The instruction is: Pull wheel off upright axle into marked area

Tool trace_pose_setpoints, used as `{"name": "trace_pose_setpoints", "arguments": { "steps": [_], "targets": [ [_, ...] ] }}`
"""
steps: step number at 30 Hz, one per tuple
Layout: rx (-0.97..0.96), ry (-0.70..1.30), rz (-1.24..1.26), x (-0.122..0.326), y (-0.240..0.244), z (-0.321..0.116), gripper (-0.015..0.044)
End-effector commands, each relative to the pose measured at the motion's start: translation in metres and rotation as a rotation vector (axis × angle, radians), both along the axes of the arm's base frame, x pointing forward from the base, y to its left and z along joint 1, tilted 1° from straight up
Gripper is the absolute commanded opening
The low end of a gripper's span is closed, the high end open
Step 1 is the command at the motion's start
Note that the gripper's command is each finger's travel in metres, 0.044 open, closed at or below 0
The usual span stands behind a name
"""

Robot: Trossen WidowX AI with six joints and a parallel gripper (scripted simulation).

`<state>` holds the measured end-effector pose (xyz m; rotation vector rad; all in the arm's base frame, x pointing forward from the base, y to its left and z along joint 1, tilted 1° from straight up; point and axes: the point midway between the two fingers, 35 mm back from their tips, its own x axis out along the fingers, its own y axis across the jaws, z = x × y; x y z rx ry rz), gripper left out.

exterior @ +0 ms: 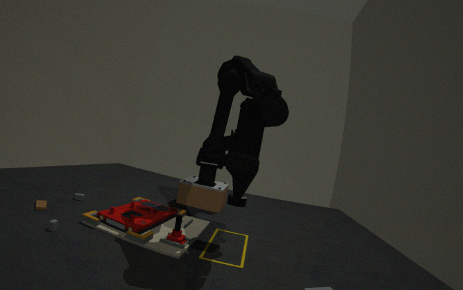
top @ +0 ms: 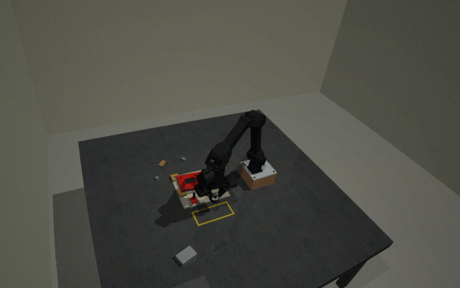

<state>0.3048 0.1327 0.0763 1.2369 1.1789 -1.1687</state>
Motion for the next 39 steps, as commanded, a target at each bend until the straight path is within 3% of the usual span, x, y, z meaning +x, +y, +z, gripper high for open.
{"name": "trace_pose_setpoints", "arguments": {
  "steps": [1,22,33,39],
  "targets": [
    [-0.003,0.002,-0.007,-0.001,0.000,-0.011,0.0000],
    [-0.003,0.003,-0.007,0.002,0.000,-0.102,0.0000],
    [-0.006,0.014,-0.004,0.001,0.000,-0.096,0.0289],
    [-0.003,0.004,-0.007,-0.001,0.000,-0.047,0.0300]
  ]
}}
